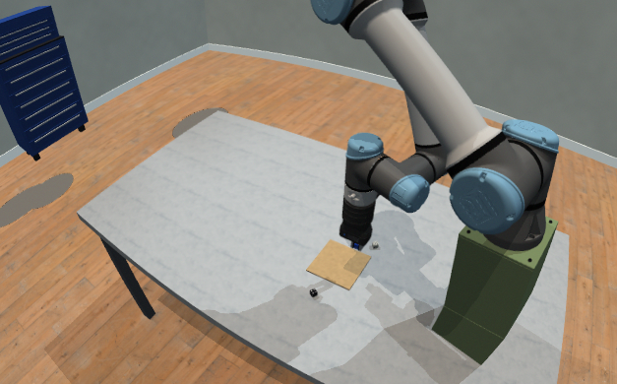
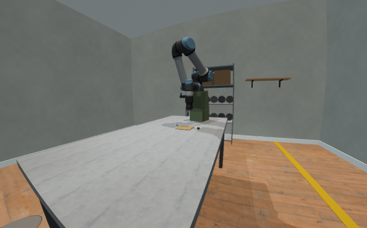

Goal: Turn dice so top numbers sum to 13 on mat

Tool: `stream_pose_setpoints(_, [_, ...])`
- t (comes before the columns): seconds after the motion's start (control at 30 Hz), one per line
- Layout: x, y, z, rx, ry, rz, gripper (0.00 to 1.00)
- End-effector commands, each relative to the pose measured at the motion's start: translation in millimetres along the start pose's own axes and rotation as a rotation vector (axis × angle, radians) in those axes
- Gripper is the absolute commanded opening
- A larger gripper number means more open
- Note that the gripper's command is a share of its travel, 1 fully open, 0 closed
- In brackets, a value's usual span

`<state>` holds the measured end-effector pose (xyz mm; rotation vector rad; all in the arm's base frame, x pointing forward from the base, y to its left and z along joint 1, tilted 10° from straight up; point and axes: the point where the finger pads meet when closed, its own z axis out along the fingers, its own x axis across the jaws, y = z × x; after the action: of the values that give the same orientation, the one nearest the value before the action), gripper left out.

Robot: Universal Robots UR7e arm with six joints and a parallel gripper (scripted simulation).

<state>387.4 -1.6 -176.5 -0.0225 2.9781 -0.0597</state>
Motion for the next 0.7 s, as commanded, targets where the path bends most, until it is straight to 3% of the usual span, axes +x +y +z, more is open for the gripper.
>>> stream_pose_setpoints(0.0, [-0.3, -0.1, 1.5, 0.0, -0.001, 0.0, 0.34])
stream_pose_setpoints(0.43, [-0.4, -0.3, 29.2, 0.0, -0.001, 0.0, 0.34])
stream_pose_setpoints(0.67, [-0.6, -0.6, 59.2, 0.0, -0.001, 0.0, 0.34])
